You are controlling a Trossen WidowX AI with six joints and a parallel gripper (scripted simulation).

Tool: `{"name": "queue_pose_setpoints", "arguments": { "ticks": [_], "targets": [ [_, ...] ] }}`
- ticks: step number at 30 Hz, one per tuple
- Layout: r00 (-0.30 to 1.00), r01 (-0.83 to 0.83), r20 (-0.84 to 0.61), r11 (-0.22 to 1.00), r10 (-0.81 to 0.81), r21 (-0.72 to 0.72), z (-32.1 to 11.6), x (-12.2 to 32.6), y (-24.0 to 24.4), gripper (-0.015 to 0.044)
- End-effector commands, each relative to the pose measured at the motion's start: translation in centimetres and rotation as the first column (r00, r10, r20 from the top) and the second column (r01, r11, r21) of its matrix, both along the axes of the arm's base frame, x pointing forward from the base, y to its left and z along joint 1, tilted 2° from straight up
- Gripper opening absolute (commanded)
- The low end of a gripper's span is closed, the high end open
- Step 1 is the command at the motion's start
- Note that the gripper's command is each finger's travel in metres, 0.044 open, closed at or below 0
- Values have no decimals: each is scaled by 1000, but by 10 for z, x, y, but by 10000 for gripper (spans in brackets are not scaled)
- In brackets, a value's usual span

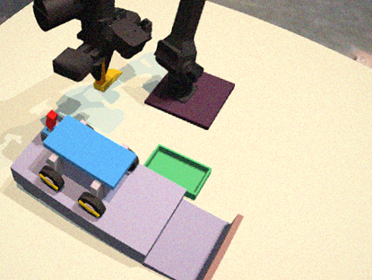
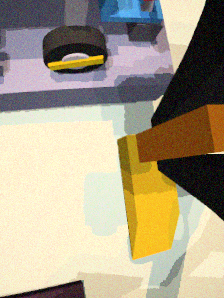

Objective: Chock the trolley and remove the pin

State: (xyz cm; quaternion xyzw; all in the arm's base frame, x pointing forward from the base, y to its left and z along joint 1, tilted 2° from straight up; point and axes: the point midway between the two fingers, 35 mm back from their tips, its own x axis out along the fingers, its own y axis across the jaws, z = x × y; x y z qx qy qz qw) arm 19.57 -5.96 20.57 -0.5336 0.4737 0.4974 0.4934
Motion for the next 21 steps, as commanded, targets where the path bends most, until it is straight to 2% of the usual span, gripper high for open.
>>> {"name": "queue_pose_setpoints", "arguments": {
  "ticks": [1,21],
  "targets": [
    [1000,3,1,1000,-3,-5,-1,2,14,0],
    [1000,3,2,1000,-3,2,-6,14,78,0]
  ]
}}
